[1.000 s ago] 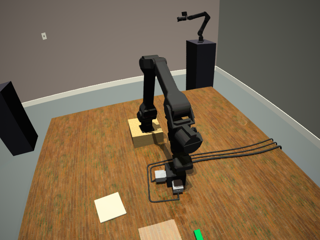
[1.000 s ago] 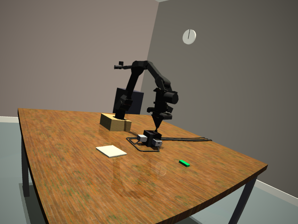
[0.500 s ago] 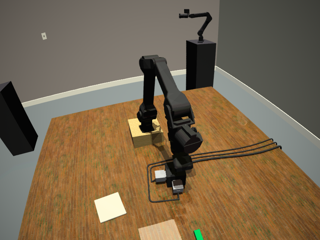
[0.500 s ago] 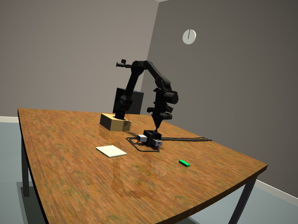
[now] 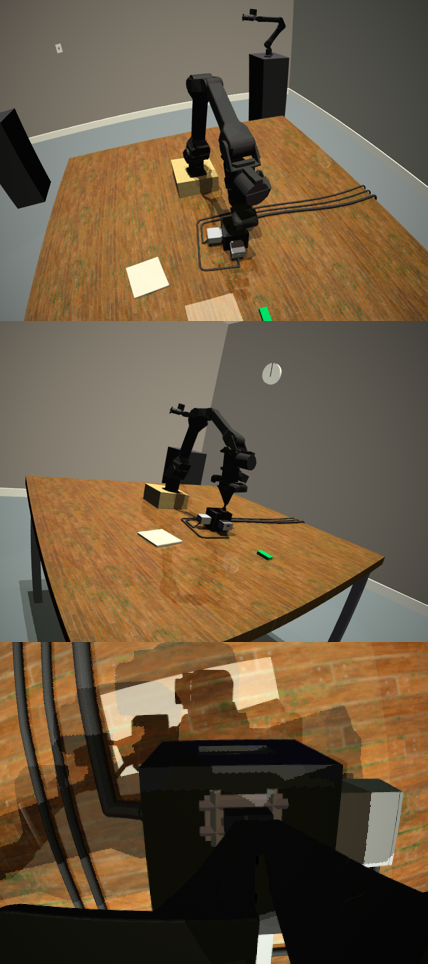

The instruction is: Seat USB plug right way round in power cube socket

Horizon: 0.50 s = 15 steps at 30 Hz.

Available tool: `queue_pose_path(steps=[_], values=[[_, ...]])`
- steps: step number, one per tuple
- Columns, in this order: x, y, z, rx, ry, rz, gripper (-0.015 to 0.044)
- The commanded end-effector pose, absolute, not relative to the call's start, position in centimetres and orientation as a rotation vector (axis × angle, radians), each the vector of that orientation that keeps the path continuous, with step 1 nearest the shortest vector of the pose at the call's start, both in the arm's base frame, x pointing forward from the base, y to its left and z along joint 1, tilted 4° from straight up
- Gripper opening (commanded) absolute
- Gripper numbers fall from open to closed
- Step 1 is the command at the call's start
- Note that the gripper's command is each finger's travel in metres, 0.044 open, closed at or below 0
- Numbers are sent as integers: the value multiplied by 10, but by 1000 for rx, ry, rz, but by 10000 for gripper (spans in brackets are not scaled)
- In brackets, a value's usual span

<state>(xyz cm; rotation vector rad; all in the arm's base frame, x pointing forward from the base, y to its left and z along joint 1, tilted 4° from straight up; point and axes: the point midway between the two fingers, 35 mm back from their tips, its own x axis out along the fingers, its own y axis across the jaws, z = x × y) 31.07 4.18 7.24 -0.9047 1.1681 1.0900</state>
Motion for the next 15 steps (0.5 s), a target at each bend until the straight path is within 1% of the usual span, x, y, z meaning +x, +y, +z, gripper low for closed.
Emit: queue_pose_path(steps=[1, 6, 9, 10, 15], values=[[311, 42, 70, -902, 1171, 1091, 0], [311, 42, 70, -902, 1171, 1091, 0], [311, 42, 72, -904, 1168, 1090, 79], [311, 42, 72, -904, 1168, 1090, 95], [311, 42, 72, -904, 1168, 1090, 95]])
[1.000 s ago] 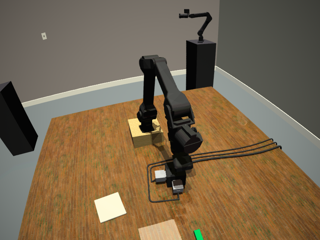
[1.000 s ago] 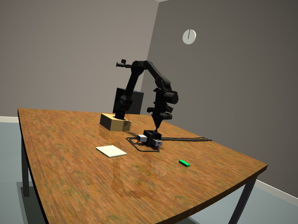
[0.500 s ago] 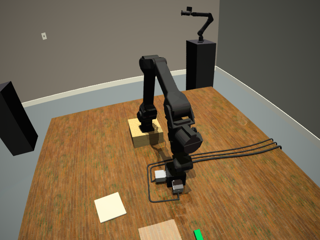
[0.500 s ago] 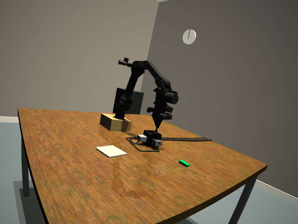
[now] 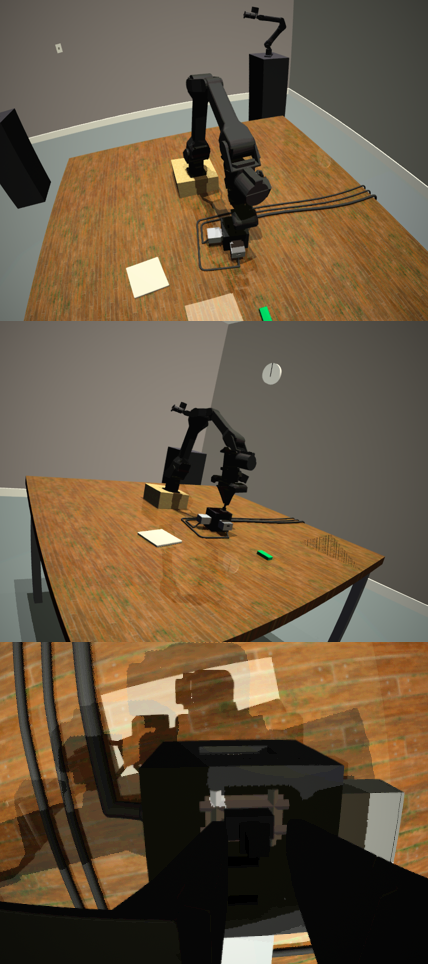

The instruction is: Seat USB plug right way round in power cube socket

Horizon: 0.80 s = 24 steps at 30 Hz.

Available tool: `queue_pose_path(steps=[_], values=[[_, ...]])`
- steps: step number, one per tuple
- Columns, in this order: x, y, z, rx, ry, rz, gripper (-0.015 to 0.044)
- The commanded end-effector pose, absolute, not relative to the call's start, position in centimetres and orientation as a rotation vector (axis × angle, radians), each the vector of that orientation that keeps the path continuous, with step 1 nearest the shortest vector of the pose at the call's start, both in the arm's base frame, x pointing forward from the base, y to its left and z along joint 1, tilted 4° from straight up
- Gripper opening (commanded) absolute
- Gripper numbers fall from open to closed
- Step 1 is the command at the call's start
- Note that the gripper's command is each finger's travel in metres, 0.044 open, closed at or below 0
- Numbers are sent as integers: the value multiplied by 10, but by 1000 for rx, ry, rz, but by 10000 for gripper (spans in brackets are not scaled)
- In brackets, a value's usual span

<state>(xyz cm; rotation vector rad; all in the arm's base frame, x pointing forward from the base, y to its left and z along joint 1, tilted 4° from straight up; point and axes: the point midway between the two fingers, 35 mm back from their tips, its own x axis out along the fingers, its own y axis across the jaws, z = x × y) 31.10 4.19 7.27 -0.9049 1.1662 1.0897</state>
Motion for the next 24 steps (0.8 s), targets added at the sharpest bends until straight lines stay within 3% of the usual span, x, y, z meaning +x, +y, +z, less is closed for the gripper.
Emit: queue_pose_path(steps=[1, 24], values=[[311, 42, 72, -904, 1168, 1090, 95], [311, 41, 83, -905, 1167, 1090, 95]])
